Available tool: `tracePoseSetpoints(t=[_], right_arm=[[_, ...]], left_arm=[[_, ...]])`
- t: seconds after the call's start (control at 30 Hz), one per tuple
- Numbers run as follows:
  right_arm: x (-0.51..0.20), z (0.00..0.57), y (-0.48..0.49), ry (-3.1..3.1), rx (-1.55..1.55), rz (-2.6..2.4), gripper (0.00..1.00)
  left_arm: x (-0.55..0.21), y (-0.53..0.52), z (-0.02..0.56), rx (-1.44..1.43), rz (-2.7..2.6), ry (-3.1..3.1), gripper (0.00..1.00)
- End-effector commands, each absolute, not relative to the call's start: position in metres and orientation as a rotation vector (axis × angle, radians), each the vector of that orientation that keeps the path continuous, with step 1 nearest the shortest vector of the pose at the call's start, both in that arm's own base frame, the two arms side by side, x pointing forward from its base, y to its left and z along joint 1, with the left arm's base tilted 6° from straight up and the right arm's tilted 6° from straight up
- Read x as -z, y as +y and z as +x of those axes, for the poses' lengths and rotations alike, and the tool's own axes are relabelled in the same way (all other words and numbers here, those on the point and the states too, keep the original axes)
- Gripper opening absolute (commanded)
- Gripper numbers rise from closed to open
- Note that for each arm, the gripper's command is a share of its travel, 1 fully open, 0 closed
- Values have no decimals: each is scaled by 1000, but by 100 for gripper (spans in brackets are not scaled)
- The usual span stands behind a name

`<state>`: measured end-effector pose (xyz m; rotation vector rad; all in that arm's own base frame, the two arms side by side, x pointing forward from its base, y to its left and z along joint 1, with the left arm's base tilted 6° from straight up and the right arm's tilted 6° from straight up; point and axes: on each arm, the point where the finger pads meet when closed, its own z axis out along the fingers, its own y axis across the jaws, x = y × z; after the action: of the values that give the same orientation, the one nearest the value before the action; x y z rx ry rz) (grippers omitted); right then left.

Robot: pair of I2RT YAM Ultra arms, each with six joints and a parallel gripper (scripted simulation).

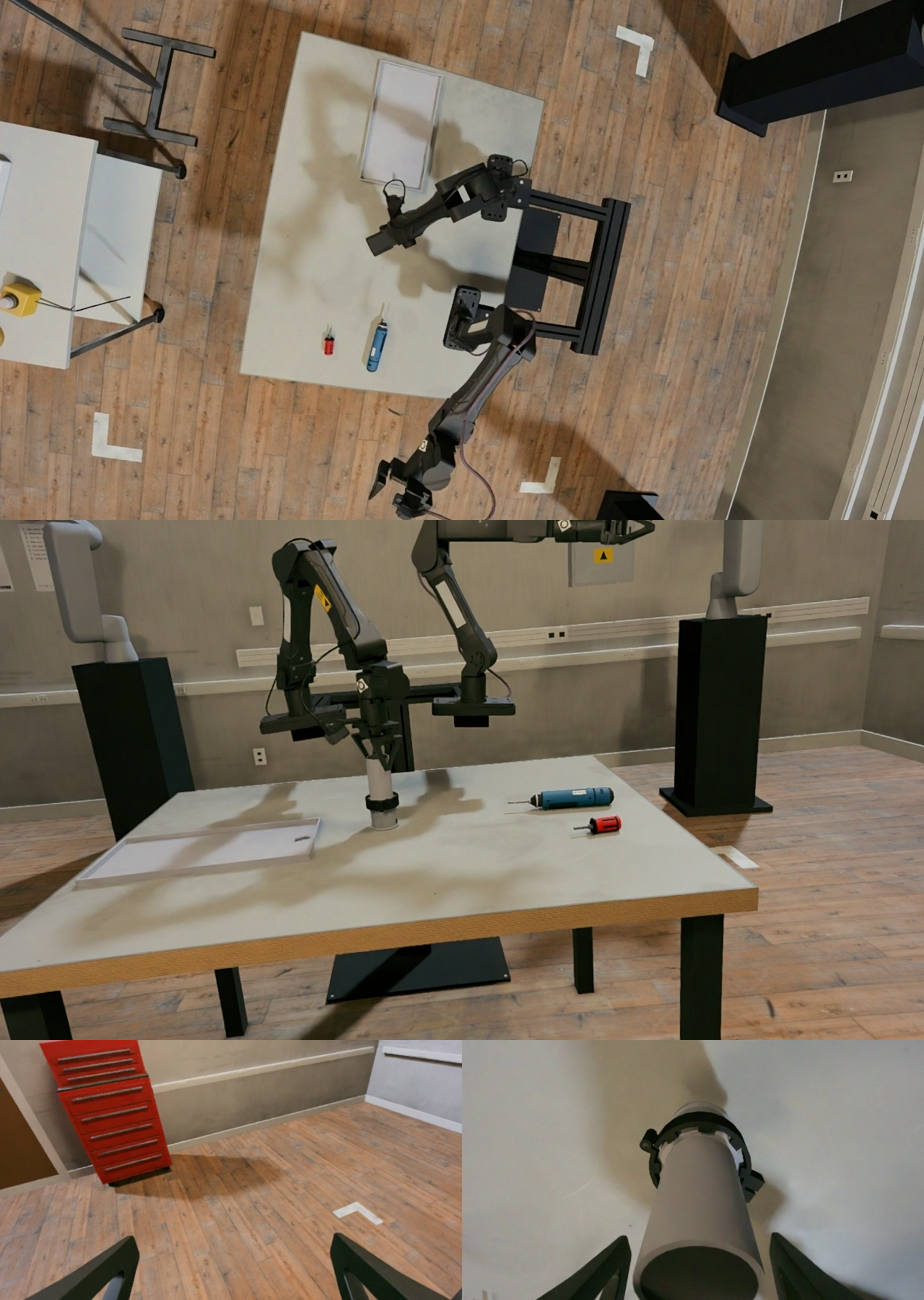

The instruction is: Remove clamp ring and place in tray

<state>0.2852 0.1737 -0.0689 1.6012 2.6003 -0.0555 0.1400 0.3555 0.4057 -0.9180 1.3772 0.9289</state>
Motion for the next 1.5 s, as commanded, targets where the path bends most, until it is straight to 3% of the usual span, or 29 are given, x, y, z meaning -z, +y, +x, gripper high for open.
tracePoseSetpoints(t=[0.0, 0.3, 0.33, 1.47], right_arm=[[65, 288, 177, 2599, 42, 1592, 73], [65, 288, 177, 2599, 42, 1592, 73], [65, 288, 177, 2599, 42, 1592, 80], [53, 295, 182, 2591, 6, 1580, 80]], left_arm=[[-413, 355, 137, -938, -922, 1348, 100], [-413, 355, 137, -938, -922, 1348, 100], [-413, 355, 137, -938, -922, 1348, 100], [-413, 355, 137, -938, -922, 1348, 100]])
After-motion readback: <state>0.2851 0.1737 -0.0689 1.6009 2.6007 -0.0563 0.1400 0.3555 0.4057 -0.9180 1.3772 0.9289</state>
